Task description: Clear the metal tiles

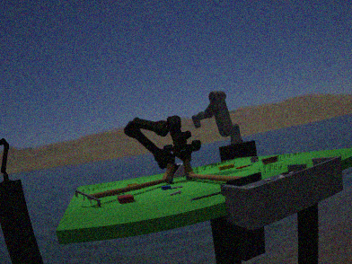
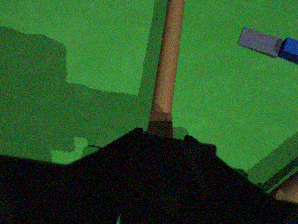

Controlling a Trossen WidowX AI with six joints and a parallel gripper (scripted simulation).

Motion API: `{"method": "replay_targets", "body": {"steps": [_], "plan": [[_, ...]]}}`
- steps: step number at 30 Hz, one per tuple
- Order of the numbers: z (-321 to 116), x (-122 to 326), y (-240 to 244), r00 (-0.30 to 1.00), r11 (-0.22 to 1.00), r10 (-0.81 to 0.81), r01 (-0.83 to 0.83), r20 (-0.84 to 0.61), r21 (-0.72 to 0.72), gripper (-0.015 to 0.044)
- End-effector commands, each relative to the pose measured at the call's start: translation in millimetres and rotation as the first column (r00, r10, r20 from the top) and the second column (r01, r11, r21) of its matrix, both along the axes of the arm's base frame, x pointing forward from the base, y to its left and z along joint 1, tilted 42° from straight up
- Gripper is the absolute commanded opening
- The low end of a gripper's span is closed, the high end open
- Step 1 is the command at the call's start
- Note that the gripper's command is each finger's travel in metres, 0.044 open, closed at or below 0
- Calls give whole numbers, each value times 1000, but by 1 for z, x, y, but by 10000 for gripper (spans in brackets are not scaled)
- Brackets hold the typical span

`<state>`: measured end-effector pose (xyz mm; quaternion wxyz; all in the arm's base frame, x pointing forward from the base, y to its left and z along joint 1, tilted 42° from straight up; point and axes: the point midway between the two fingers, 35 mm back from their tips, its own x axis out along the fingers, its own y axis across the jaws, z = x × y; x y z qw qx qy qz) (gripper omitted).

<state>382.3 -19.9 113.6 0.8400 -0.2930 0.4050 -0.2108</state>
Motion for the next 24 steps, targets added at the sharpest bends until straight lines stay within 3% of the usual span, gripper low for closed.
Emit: {"method": "replay_targets", "body": {"steps": [1, 24], "plan": [[8, 9, -13, 1000, 1000, -23, 23, 22, 2, 0], [12, 10, -18, 1000, 1000, -22, 22, 22, 1, 0]]}}
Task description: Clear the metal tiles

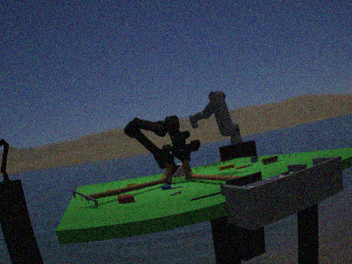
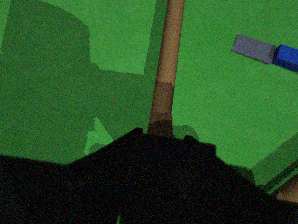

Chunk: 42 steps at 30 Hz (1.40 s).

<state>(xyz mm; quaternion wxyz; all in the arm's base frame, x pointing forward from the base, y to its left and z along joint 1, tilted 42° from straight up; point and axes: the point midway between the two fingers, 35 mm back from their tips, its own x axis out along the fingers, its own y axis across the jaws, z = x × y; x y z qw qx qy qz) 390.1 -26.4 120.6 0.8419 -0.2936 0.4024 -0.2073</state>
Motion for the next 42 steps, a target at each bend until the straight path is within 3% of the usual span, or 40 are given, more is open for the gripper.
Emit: {"method": "replay_targets", "body": {"steps": [1, 42], "plan": [[5, 3, -12, 999, 1000, -31, 31, 19, 0, 0], [9, 10, -15, 999, 1000, -31, 31, 19, 0, 0]]}}
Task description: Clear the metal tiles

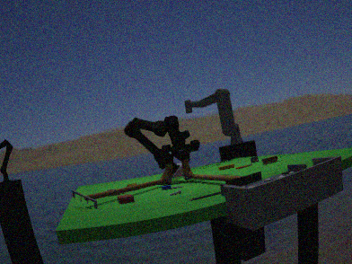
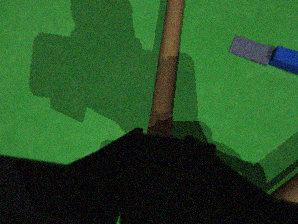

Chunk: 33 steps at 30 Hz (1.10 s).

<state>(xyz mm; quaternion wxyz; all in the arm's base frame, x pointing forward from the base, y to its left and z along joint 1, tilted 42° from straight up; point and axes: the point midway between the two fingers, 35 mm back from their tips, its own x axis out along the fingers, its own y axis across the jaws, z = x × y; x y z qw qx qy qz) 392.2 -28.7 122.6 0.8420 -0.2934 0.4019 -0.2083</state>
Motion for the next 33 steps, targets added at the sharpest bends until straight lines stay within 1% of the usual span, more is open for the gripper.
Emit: {"method": "replay_targets", "body": {"steps": [1, 17, 33], "plan": [[7, 10, -13, 999, 1000, -30, 30, 17, 0, 0], [16, 37, -24, 999, 1000, -30, 30, 20, -1, 0], [16, 44, -23, 999, 1000, -30, 30, 20, -1, 0]]}}
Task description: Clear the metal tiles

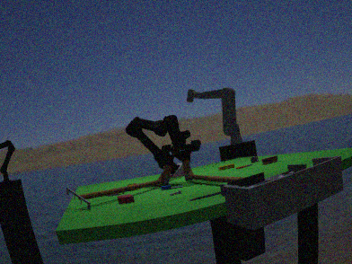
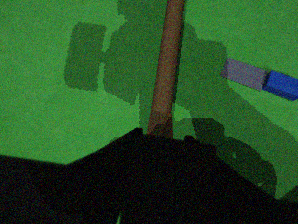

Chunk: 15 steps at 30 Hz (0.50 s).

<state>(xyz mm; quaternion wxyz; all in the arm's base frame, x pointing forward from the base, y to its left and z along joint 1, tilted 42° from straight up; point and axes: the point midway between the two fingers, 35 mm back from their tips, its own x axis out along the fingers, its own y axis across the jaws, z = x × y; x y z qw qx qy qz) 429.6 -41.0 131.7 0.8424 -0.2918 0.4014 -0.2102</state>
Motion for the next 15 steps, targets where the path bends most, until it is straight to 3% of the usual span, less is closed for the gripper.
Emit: {"method": "replay_targets", "body": {"steps": [1, 15], "plan": [[7, 8, -11, 1000, 1000, -26, 26, 17, -2, 0], [11, 30, -12, 1000, 1000, -26, 26, 18, -2, 0]]}}
